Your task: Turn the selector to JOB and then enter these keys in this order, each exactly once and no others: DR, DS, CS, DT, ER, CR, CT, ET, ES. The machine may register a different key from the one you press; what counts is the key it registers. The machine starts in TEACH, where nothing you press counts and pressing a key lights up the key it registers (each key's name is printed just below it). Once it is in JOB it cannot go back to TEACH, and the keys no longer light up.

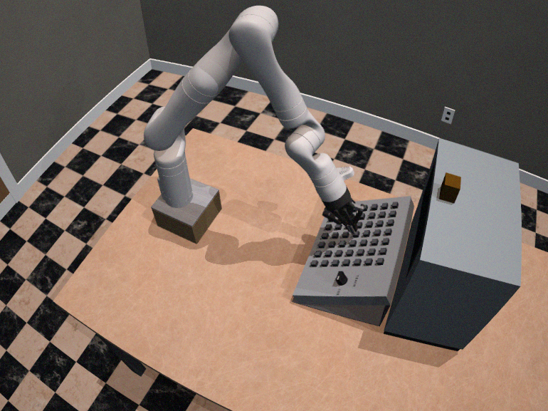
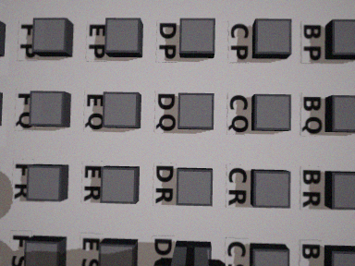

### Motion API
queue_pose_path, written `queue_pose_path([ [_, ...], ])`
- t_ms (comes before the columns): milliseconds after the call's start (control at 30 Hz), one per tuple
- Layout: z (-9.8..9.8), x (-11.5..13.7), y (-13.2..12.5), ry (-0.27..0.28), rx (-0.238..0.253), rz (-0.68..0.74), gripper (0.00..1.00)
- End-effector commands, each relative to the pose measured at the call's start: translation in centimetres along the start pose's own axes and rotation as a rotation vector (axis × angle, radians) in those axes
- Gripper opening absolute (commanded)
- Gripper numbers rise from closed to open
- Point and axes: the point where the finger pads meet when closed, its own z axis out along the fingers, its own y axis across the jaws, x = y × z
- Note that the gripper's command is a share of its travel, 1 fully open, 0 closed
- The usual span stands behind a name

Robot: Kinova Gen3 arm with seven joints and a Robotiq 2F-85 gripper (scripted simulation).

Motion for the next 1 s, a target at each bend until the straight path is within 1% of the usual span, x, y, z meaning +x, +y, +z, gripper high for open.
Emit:
queue_pose_path([
  [0,-0.04,0.00,0.10,0.000,-0.002,0.000,0.10],
  [967,0.71,0.00,0.10,0.000,-0.002,0.000,0.10],
])
